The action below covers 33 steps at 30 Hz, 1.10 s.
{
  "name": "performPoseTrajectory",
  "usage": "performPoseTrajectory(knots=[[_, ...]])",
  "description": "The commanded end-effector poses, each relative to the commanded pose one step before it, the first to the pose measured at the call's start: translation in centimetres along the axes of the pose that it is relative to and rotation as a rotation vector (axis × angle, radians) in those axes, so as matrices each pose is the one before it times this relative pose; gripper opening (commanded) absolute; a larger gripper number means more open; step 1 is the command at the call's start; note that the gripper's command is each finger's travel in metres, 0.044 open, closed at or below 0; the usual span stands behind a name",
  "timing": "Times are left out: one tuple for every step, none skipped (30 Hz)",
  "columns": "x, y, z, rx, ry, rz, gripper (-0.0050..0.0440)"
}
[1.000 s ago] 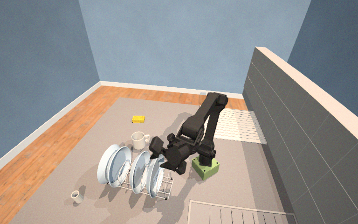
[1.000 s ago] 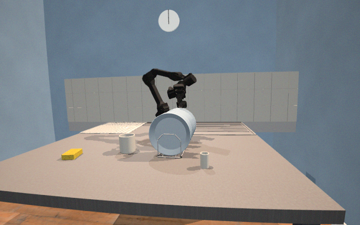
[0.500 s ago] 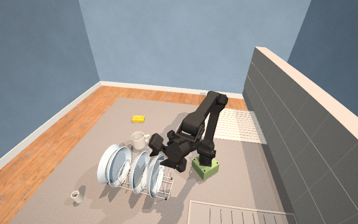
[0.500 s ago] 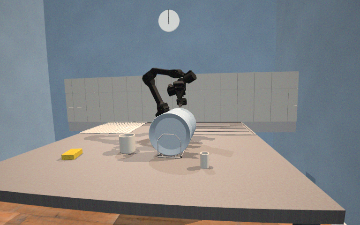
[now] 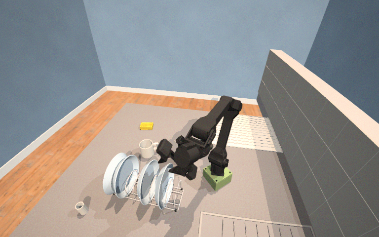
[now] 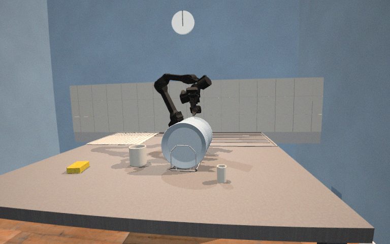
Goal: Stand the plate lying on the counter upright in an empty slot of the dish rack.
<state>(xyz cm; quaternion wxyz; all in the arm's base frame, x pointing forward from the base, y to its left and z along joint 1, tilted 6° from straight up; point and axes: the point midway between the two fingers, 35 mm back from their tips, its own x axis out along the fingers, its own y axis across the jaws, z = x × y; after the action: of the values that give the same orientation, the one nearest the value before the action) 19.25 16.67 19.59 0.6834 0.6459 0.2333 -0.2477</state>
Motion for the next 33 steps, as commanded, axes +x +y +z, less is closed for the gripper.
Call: performPoseTrajectory(knots=[[0.177,0.002,0.463,0.0019,-0.00095,-0.01125,0.0279],[0.043,0.025,0.123,0.0005,-0.00074,-0.00250,0.0279],[0.042,0.025,0.124,0.0005,-0.00071,-0.00249,0.0279],[0.042,0.025,0.124,0.0005,-0.00069,-0.00247,0.0279],[0.041,0.024,0.124,0.0005,-0.00067,-0.00245,0.0279],[0.041,0.024,0.124,0.0005,-0.00064,-0.00244,0.0279],[0.040,0.024,0.125,0.0005,-0.00062,-0.00242,0.0279],[0.039,0.024,0.125,0.0005,-0.00059,-0.00240,0.0279],[0.000,0.000,0.000,0.0000,0.00000,0.00000,0.0279],[0.000,0.000,0.000,0.0000,0.00000,0.00000,0.0279],[0.039,0.024,0.125,0.0005,-0.00056,-0.00238,0.0279],[0.038,0.023,0.125,0.0005,-0.00054,-0.00236,0.0279],[0.038,0.023,0.125,0.0005,-0.00052,-0.00235,0.0279],[0.037,0.022,0.126,0.0005,-0.00049,-0.00233,0.0279],[0.036,0.022,0.126,0.0005,-0.00047,-0.00231,0.0279],[0.036,0.022,0.126,0.0005,-0.00044,-0.00228,0.0279],[0.035,0.021,0.126,0.0005,-0.00042,-0.00226,0.0279],[0.035,0.021,0.127,0.0005,-0.00039,-0.00224,0.0279],[0.034,0.021,0.127,0.0005,-0.00037,-0.00222,0.0279],[0.033,0.021,0.127,0.0005,-0.00035,-0.00220,0.0279],[0.033,0.020,0.127,0.0005,-0.00032,-0.00217,0.0279],[0.032,0.020,0.127,0.0006,-0.00030,-0.00215,0.0279],[0.031,0.020,0.128,0.0006,-0.00027,-0.00213,0.0279],[0.031,0.019,0.128,0.0006,-0.00025,-0.00210,0.0279],[0.030,0.019,0.128,0.0006,-0.00022,-0.00208,0.0279],[0.000,0.000,0.000,0.0000,0.00000,0.00000,0.0279],[0.000,0.000,0.000,0.0000,0.00000,0.00000,0.0279],[0.029,0.019,0.128,0.0006,-0.00020,-0.00204,0.0279],[0.029,0.018,0.129,0.0006,-0.00018,-0.00202,0.0279],[0.028,0.018,0.129,0.0006,-0.00015,-0.00200,0.0279],[0.027,0.017,0.129,0.0006,-0.00013,-0.00197,0.0279],[0.027,0.017,0.129,0.0006,-0.00011,-0.00194,0.0279],[0.026,0.017,0.129,0.0006,-0.00008,-0.00191,0.0279]])
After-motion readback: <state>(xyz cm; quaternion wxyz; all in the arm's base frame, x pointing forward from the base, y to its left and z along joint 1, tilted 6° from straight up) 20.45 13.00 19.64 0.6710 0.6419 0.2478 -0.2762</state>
